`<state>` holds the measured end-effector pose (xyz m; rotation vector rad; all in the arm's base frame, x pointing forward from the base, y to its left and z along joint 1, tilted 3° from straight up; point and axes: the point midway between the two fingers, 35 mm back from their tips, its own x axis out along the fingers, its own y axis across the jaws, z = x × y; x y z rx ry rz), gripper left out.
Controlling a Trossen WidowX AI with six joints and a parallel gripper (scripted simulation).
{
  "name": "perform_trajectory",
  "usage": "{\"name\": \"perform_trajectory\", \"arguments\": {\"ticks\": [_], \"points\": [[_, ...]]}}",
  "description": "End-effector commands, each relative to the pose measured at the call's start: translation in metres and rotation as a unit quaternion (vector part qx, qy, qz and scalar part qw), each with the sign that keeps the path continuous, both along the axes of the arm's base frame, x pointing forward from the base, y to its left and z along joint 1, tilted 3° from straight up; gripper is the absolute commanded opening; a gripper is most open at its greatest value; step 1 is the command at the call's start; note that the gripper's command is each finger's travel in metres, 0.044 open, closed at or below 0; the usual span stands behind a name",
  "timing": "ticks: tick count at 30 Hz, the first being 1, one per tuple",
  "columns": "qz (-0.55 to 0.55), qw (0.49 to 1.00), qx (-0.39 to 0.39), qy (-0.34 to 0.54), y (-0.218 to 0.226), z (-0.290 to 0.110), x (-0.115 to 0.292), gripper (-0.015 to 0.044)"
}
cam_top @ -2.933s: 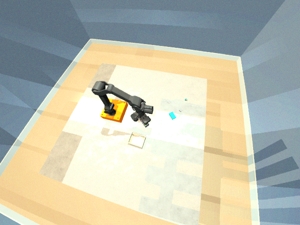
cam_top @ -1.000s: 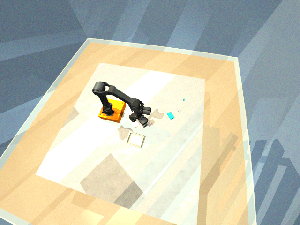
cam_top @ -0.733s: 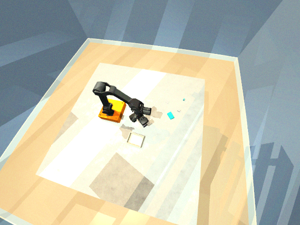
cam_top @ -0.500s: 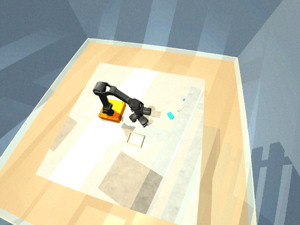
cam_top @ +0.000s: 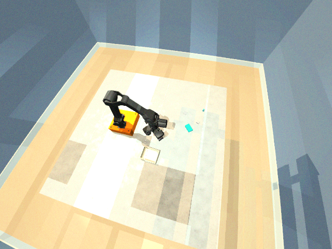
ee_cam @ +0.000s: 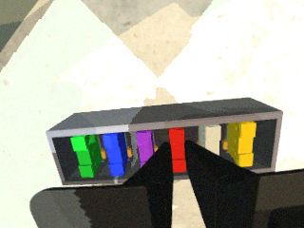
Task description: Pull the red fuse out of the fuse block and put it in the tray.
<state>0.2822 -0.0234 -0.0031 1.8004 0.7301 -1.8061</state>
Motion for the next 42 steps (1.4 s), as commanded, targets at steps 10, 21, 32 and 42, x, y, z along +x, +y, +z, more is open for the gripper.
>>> {"name": "perform_trajectory", "arguments": {"ticks": [10,21,32,42], "points": [[0.0,1.0,0.0,0.0,0.0,0.004,0.001,0.0],[0.0,1.0,0.001,0.0,0.0,0.01,0.001,0.0],[-0.001,1.0,0.001,0.0,0.0,0.015,0.001,0.0],[-0.001,1.0,0.001,0.0,-0.001,0.02,0.001,0.0]]}}
